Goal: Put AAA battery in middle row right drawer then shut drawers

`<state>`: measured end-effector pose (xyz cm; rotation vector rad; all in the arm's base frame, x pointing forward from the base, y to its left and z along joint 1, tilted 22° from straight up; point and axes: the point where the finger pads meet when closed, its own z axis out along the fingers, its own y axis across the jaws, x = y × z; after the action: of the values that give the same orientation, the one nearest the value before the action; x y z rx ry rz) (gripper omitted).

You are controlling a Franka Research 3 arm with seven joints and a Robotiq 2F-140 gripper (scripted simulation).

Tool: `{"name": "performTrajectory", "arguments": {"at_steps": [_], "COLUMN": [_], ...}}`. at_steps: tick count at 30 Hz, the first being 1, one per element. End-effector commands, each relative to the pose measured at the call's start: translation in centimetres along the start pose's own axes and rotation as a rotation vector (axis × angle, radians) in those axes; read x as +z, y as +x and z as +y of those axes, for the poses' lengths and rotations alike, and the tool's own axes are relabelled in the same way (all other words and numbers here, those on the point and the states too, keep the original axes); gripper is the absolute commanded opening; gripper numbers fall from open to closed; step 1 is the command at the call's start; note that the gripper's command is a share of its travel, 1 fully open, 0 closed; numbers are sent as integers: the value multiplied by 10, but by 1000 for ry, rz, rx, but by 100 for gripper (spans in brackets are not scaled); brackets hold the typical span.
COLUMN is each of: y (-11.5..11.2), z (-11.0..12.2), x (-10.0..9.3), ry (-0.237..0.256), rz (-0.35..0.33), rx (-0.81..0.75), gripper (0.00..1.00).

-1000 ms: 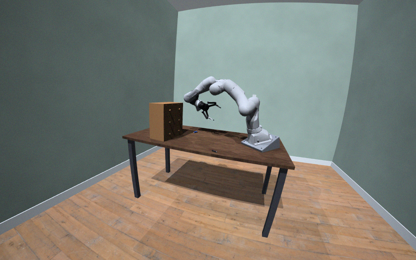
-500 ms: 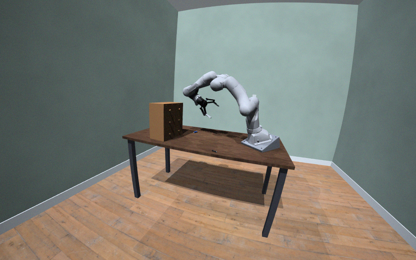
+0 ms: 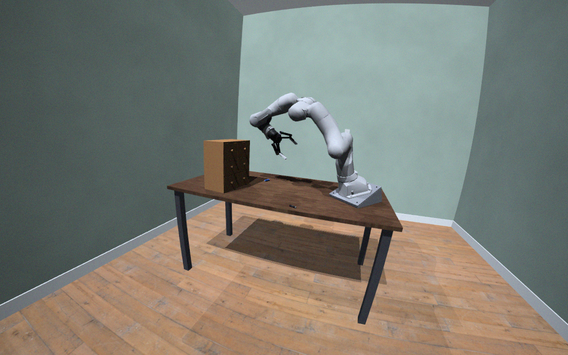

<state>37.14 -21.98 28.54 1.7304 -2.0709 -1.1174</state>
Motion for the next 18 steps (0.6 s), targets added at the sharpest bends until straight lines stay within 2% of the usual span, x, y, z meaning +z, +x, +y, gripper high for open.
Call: {"name": "performTrajectory", "arguments": {"at_steps": [1, 18], "y": [-4, -26], "z": [-2, 8], "x": [-5, -22], "ry": [44, 162], "rz": [3, -11], "rx": [107, 261], "gripper": [100, 100]}}
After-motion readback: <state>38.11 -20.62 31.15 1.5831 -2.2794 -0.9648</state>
